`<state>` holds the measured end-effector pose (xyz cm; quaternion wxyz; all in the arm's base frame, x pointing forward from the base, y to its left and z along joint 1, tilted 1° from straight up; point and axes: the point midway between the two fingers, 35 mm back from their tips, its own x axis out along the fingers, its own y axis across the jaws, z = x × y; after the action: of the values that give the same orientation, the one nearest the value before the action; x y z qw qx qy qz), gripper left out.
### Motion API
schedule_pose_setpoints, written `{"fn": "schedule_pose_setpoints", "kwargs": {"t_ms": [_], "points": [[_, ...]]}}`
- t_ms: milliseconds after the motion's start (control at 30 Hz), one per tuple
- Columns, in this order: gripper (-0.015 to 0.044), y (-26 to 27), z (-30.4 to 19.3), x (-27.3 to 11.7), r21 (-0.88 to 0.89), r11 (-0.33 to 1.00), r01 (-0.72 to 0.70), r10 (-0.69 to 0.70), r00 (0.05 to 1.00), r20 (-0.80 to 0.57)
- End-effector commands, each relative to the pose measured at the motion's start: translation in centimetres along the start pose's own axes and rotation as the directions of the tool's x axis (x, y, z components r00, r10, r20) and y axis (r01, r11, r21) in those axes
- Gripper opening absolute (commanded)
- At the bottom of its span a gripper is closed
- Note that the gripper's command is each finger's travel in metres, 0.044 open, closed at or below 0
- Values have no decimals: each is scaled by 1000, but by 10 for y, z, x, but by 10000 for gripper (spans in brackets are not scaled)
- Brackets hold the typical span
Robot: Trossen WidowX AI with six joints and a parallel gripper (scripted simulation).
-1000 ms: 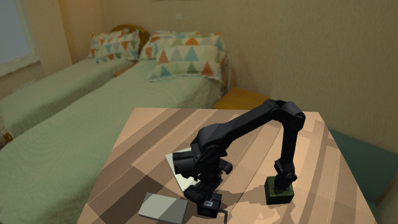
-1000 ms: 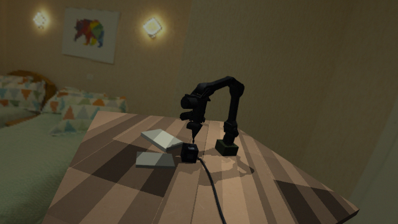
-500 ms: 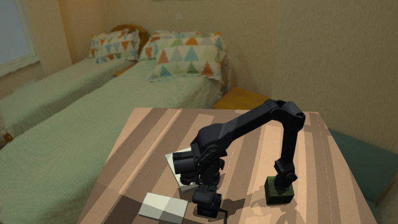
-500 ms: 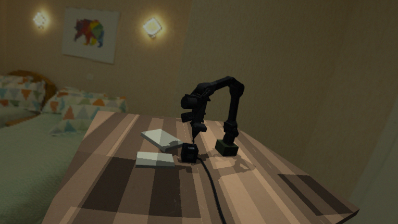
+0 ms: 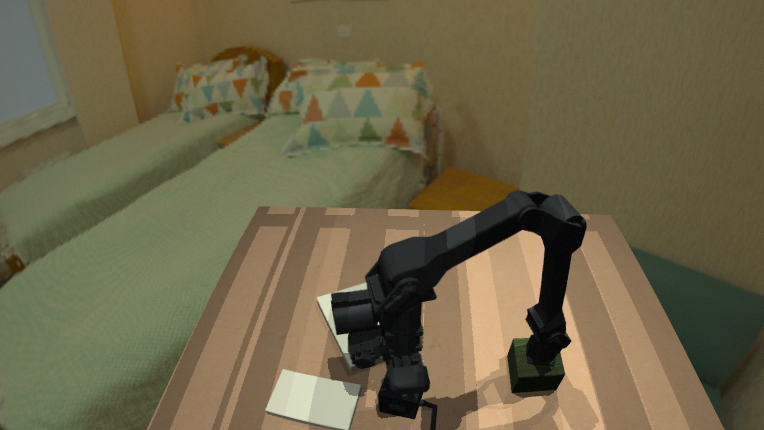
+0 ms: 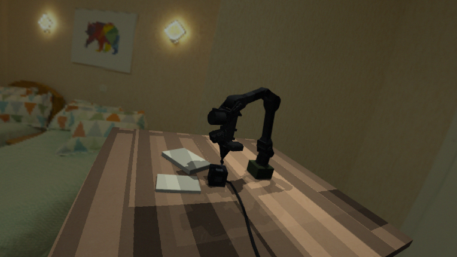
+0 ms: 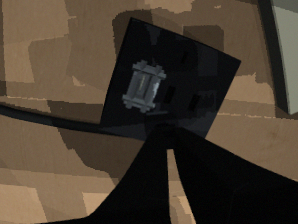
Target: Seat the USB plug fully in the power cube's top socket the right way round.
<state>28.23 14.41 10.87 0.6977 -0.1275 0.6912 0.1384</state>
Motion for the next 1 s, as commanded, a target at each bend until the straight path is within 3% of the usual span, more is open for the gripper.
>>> {"fn": "schedule_pose_setpoints", "kwargs": {"t_ms": [0,467,967], "points": [[0,0,0,0,-103,995,-1,1,1000,0],[0,0,0,0,-453,892,-1,1,1000,0],[0,0,0,0,-760,650,-1,1,1000,0]]}}
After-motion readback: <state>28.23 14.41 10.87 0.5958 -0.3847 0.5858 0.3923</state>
